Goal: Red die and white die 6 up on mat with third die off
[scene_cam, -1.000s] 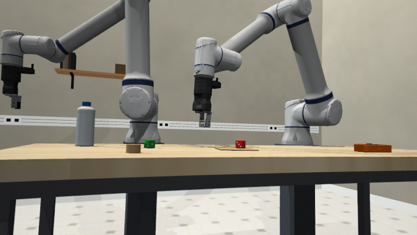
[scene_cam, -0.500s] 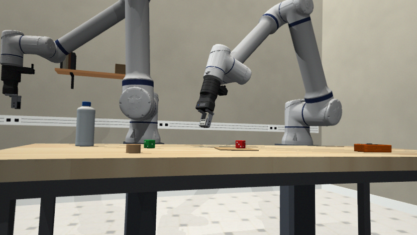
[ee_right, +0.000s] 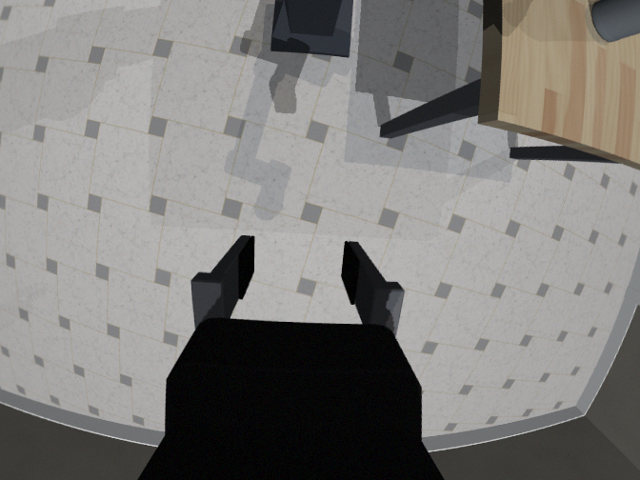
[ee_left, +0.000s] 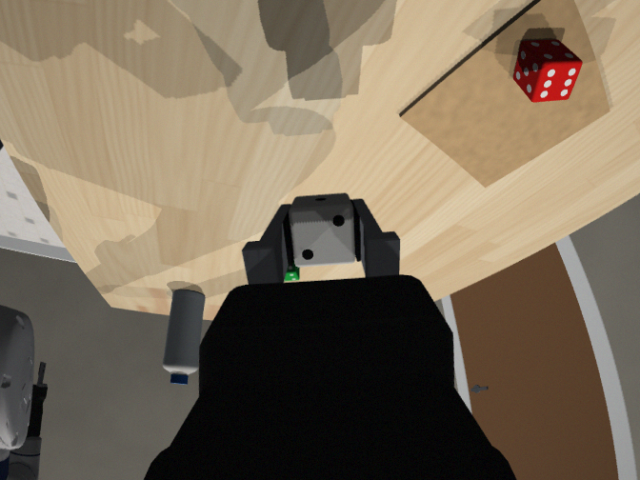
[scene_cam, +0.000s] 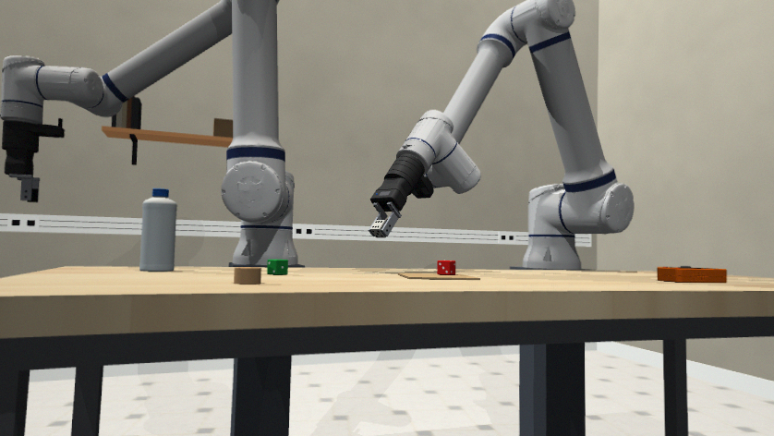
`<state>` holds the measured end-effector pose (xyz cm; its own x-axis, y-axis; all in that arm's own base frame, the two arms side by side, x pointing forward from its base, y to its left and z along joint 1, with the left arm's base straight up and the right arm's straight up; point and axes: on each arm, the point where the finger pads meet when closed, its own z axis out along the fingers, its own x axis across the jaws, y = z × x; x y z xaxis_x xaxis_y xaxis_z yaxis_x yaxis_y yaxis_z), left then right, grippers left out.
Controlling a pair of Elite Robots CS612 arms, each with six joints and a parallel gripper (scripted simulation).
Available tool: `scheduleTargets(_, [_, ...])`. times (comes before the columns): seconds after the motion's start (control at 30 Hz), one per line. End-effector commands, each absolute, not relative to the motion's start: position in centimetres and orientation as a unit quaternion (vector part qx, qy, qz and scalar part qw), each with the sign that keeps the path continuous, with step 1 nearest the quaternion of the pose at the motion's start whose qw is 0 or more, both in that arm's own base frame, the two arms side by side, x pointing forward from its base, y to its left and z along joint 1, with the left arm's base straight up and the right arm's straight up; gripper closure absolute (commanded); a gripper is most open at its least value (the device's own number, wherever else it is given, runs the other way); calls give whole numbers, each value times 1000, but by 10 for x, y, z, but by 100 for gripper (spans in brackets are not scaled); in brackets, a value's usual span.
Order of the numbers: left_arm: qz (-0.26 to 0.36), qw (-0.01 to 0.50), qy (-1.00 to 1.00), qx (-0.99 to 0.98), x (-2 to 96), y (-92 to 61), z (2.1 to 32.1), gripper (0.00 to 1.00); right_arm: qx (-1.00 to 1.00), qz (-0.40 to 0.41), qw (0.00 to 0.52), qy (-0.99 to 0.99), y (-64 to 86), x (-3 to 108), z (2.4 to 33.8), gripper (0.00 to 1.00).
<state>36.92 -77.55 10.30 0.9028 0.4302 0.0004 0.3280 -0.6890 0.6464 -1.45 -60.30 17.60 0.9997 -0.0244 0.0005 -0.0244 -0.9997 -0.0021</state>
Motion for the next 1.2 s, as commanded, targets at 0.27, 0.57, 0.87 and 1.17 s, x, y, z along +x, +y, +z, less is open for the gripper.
scheduleTargets(0.27, [100, 442, 196, 869, 369, -776, 103, 43, -1000, 0, 0, 12, -604, -15, 177, 0])
scheduleTargets(0.57, [111, 490, 190, 843, 369, -776, 103, 43, -1000, 0, 0, 12, -604, -15, 177, 0])
scheduleTargets(0.87, [113, 502, 189, 837, 369, -775, 103, 43, -1000, 0, 0, 12, -604, -15, 177, 0])
scheduleTargets(1.17, [113, 502, 189, 836, 369, -775, 102, 43, -1000, 0, 0, 12, -604, -15, 177, 0])
